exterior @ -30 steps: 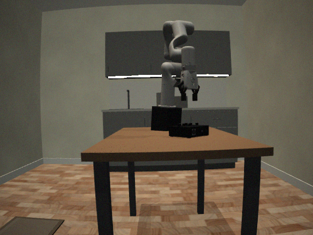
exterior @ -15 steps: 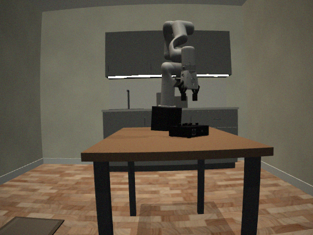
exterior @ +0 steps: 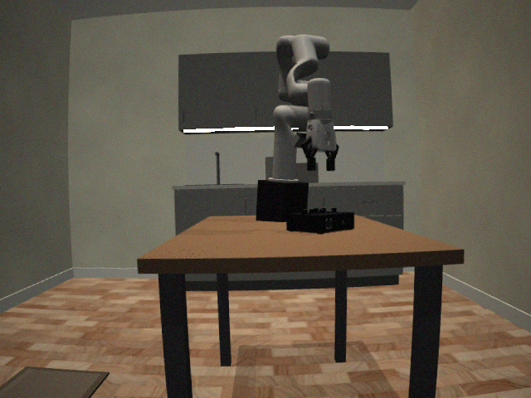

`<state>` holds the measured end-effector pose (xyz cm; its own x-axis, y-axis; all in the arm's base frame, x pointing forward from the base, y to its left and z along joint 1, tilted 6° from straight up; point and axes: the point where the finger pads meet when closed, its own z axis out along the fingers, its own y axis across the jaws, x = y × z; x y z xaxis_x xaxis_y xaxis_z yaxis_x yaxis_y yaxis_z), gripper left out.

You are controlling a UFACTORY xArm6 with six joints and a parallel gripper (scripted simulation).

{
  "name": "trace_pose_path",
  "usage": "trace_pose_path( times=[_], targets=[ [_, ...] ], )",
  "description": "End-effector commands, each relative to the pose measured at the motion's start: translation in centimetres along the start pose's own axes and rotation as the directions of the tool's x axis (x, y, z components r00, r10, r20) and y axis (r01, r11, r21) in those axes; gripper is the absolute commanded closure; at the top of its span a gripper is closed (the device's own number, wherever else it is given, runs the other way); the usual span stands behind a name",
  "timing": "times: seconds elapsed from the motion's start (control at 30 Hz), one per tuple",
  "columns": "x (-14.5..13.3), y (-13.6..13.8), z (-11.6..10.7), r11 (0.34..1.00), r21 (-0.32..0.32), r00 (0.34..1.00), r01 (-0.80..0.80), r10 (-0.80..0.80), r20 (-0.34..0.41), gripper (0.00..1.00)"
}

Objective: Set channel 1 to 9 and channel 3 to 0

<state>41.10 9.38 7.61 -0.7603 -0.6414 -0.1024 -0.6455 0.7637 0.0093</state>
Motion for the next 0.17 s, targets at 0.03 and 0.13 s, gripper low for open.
trace_pose_path(
  times=[0.03, 0.13],
  targets=[
    [-0.13, -0.07, -0.13, 1.0, 0.002, 1.0, 0.0, 0.0, 0.003, 0.0],
    [-0.13, -0.07, -0.13, 1.0, 0.002, 1.0, 0.0, 0.0, 0.003, 0.0]
  ],
)
